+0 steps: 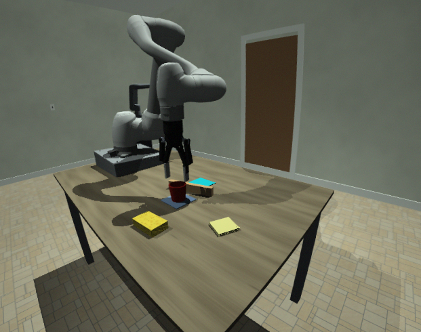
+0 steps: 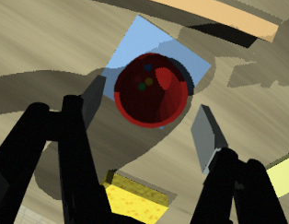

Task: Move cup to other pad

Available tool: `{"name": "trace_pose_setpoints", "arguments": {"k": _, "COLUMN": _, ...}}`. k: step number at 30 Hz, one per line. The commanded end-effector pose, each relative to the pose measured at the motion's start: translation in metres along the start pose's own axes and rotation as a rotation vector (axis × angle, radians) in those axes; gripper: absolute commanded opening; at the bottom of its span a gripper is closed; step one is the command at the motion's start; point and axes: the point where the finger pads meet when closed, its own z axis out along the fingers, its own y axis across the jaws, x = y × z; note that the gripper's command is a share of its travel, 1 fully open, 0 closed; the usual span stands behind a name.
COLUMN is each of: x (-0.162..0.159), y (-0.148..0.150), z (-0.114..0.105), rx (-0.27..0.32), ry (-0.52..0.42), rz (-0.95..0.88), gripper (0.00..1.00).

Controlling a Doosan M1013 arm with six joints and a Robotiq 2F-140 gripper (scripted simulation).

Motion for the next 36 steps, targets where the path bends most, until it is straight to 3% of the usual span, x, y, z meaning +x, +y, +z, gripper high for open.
{"name": "trace_pose_setpoints", "arguments": {"k": 1, "x": 0.0, "y": 0.0, "z": 0.006, "rx": 0.0, "ry": 0.0, "rz": 0.0, "gripper": 0.59}}
{"name": "trace_pose_setpoints", "arguments": {"k": 17, "x": 0.0, "y": 0.0, "z": 0.058, "rx": 0.0, "ry": 0.0, "rz": 0.0, "gripper": 0.59}}
{"name": "trace_pose_setpoints", "arguments": {"k": 36, "x": 0.0, "y": 0.0, "z": 0.084, "rx": 0.0, "ry": 0.0, "rz": 0.0, "gripper": 0.59}}
